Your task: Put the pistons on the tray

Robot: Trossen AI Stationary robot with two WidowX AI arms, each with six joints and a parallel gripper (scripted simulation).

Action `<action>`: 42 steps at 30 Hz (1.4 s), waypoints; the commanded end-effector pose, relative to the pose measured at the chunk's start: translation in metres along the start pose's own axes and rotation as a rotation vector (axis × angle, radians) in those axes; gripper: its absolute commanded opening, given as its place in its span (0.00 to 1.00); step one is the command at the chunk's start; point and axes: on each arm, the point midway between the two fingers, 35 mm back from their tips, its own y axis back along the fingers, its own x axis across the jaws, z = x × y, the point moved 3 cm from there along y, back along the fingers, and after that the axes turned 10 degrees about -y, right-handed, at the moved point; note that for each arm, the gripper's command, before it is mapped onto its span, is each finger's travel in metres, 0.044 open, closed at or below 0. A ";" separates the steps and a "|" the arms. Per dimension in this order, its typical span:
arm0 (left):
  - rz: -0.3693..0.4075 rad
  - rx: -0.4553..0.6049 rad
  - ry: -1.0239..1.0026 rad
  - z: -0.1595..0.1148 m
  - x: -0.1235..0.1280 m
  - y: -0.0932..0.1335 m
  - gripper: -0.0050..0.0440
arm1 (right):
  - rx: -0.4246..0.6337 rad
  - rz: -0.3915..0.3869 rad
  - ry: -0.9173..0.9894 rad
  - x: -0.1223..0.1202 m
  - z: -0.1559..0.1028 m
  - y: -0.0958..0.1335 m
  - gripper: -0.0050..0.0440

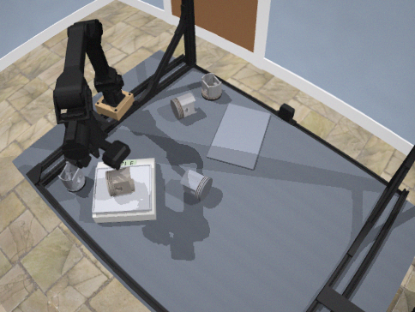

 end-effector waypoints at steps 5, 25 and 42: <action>-0.002 0.001 -0.001 0.000 0.000 0.000 1.00 | -0.006 -0.033 0.156 0.002 0.000 -0.003 0.87; -0.002 0.001 -0.001 0.000 0.000 0.000 1.00 | -0.040 -0.106 0.629 0.004 -0.001 -0.003 0.87; -0.002 0.001 -0.001 0.000 0.000 0.000 1.00 | -0.047 -0.130 0.816 -0.026 -0.036 -0.004 0.87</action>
